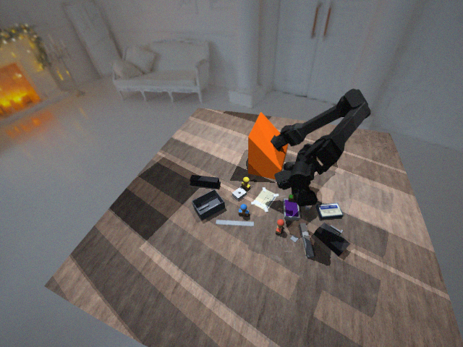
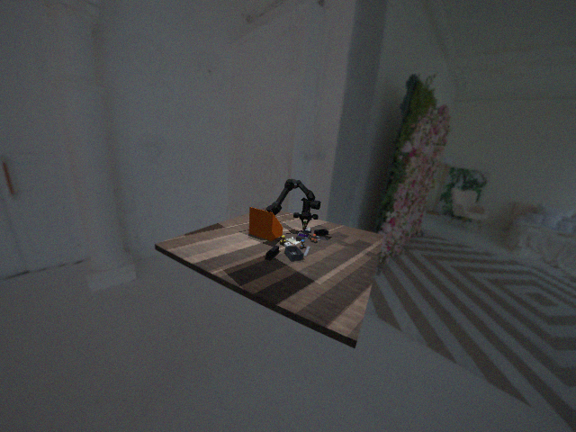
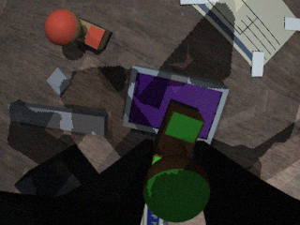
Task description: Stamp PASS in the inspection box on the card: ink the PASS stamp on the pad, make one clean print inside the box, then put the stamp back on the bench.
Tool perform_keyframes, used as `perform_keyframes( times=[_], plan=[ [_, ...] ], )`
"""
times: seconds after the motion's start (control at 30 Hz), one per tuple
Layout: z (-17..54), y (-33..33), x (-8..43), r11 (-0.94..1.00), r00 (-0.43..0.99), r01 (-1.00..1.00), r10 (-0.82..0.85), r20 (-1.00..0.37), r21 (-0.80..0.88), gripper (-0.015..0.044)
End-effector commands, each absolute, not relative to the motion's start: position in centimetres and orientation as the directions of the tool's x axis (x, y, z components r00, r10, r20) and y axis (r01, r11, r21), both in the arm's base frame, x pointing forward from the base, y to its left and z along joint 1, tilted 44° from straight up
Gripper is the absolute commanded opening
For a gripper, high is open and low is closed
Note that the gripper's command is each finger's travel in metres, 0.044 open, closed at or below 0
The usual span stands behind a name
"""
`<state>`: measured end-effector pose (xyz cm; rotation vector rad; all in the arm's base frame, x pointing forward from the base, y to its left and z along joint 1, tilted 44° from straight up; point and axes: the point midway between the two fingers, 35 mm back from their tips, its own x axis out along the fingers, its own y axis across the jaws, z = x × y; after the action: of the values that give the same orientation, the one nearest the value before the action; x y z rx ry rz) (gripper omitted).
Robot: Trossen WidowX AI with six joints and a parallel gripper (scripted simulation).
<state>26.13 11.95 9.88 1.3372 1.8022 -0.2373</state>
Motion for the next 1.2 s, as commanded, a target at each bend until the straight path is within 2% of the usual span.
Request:
perform_keyframes(
  times=[0.0, 1.17],
  plan=[
    [9.6, 12.2, 25.9, 0.406, -0.064, 0.857, 0.694, -0.717, 0.316, 0.0],
    [8.0, 13.8, 25.8, 0.411, -0.068, 0.855, 0.692, -0.719, 0.316, 0.0]
  ],
)
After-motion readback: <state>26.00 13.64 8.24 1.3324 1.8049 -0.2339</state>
